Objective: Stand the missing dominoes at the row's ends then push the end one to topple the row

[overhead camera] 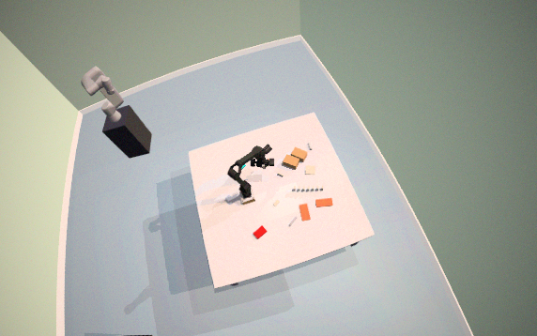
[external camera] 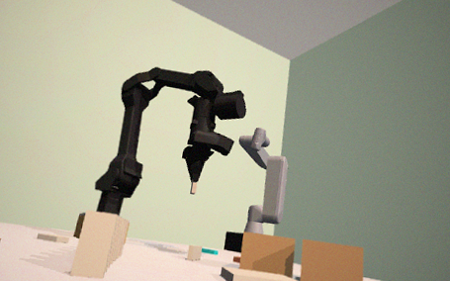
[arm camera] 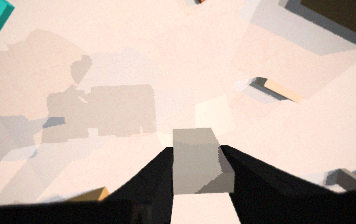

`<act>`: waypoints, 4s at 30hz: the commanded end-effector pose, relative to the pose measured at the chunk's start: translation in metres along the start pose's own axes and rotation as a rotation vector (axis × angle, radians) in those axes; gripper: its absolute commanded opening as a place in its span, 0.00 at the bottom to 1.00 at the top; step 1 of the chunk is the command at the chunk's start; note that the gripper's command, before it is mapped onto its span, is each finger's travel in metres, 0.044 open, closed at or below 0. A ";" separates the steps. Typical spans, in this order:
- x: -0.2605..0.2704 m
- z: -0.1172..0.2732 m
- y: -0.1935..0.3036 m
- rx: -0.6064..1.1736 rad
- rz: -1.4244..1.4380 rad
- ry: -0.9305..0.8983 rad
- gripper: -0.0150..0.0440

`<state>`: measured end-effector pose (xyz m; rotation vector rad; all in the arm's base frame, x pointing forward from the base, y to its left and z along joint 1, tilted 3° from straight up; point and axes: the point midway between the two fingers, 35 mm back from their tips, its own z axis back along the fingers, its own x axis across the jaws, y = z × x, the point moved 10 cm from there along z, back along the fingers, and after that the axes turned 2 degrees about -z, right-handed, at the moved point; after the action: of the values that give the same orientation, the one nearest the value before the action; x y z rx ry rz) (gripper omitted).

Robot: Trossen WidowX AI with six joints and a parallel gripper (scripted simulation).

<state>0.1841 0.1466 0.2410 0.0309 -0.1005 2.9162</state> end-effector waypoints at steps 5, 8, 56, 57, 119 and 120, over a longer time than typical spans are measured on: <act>-0.040 0.000 0.011 0.027 -0.296 -0.009 0.44; -0.077 0.003 0.023 0.030 -0.572 -0.001 0.44; -0.209 -0.125 0.125 0.016 -1.602 0.029 0.44; -0.209 -0.125 0.125 0.016 -1.602 0.029 0.44; -0.111 -0.075 0.231 0.037 -0.682 0.013 1.00; -0.111 -0.075 0.231 0.037 -0.682 0.013 1.00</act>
<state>0.2430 -0.0964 0.1489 0.0499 -0.0278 2.2123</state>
